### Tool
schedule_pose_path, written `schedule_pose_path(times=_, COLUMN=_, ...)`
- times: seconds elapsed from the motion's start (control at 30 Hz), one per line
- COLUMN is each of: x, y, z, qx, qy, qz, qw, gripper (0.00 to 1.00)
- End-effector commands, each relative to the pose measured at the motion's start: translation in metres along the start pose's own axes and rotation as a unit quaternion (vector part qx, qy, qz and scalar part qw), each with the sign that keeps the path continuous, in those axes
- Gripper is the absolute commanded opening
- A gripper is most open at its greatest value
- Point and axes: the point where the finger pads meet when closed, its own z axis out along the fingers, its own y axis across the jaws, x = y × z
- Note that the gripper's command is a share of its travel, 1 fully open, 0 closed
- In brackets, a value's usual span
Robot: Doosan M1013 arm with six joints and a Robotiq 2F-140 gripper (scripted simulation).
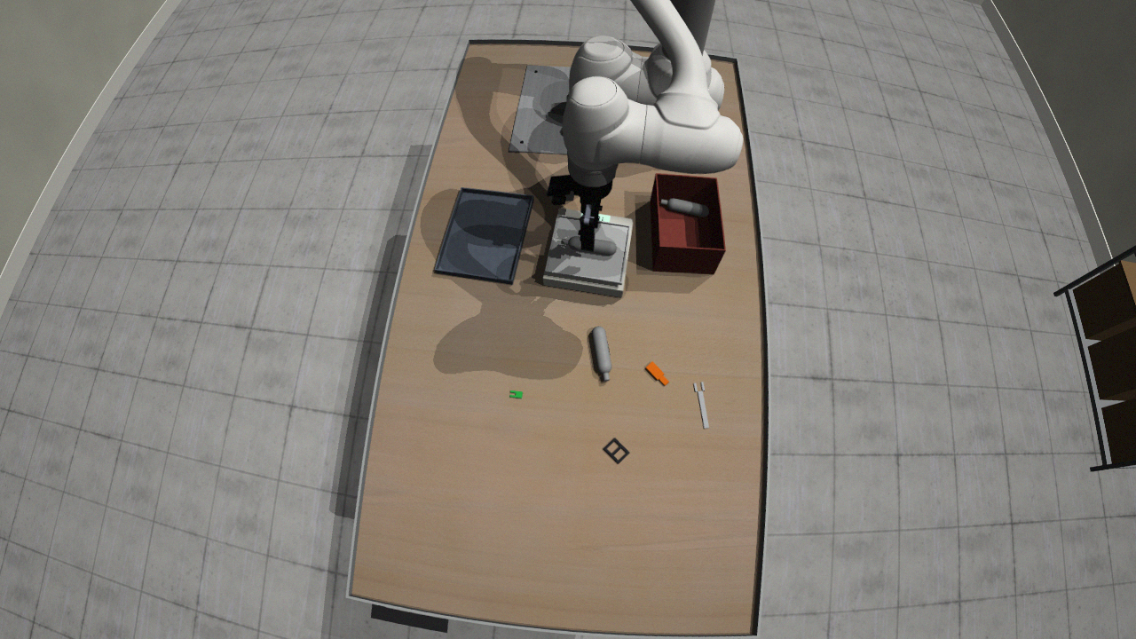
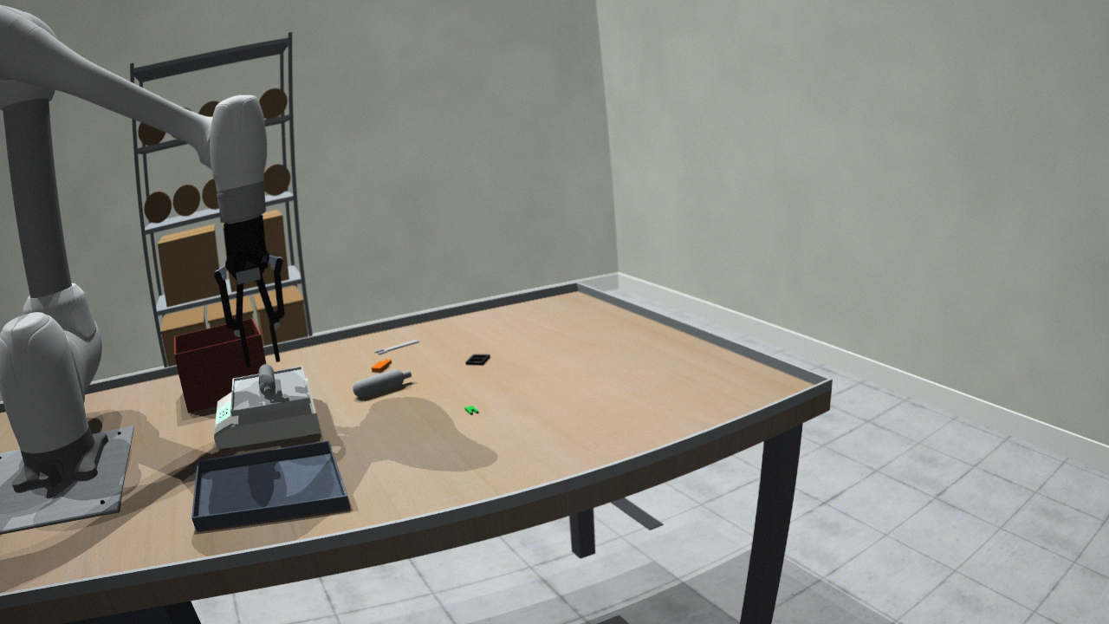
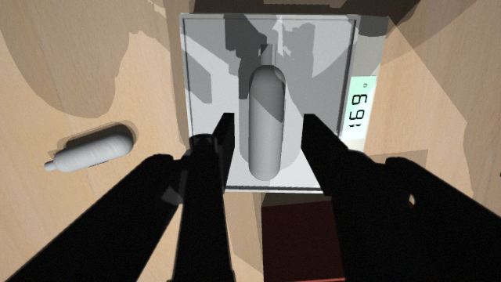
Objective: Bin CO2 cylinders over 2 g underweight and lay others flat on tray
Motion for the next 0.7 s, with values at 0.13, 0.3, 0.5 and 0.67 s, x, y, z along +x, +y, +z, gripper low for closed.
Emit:
schedule_pose_path(times=0.13, x=0.0, y=0.0, z=-0.035, qx=0.0, qy=0.0, qz=0.0, qw=1.0, gripper=0.41)
schedule_pose_path(times=0.3, x=0.0, y=0.0, z=-0.058, qx=0.0, qy=0.0, qz=0.0, qw=1.0, gripper=0.41)
schedule_pose_path(times=0.5, x=0.0, y=0.0, z=-0.064, qx=0.0, qy=0.0, qz=0.0, qw=1.0, gripper=0.41)
schedule_pose_path(times=0.67, x=0.0, y=0.001, z=-0.065, qx=0.0, qy=0.0, qz=-0.008, qw=1.0, gripper=0.41)
